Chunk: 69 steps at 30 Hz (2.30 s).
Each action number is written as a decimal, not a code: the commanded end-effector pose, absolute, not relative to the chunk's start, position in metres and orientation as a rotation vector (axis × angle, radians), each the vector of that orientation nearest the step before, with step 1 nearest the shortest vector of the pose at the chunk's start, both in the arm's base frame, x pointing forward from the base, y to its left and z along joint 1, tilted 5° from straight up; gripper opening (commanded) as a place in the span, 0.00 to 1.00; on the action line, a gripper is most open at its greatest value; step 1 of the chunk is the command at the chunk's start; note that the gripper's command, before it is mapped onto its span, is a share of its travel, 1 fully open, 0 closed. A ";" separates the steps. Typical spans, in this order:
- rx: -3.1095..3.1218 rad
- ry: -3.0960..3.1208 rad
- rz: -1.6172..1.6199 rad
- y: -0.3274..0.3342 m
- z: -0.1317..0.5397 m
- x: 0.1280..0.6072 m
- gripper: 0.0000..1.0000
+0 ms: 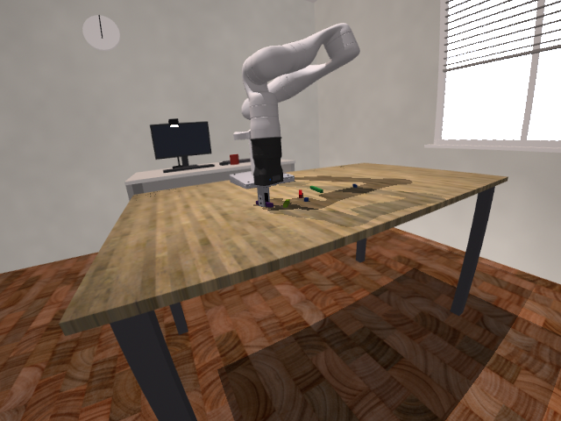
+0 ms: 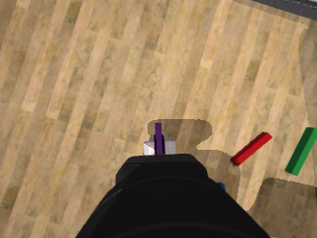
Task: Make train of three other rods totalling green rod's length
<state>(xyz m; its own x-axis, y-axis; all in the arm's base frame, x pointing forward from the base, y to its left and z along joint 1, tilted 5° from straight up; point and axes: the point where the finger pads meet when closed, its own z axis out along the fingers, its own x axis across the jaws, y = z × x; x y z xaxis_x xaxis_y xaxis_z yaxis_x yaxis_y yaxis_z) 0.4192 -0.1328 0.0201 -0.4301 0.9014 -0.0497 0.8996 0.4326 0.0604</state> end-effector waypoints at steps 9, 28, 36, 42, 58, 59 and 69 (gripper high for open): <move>1.634 2.594 0.039 -0.133 0.027 0.419 0.24; 1.634 2.594 0.039 -0.131 0.120 0.412 0.24; 1.634 2.594 0.039 -0.131 0.120 0.412 0.24; 1.635 2.593 0.039 -0.131 0.120 0.412 0.24; 1.727 2.535 0.044 -0.104 0.120 0.420 0.24; 1.741 2.526 0.044 -0.100 0.120 0.421 0.24; 1.921 2.396 0.053 -0.043 0.119 0.433 0.24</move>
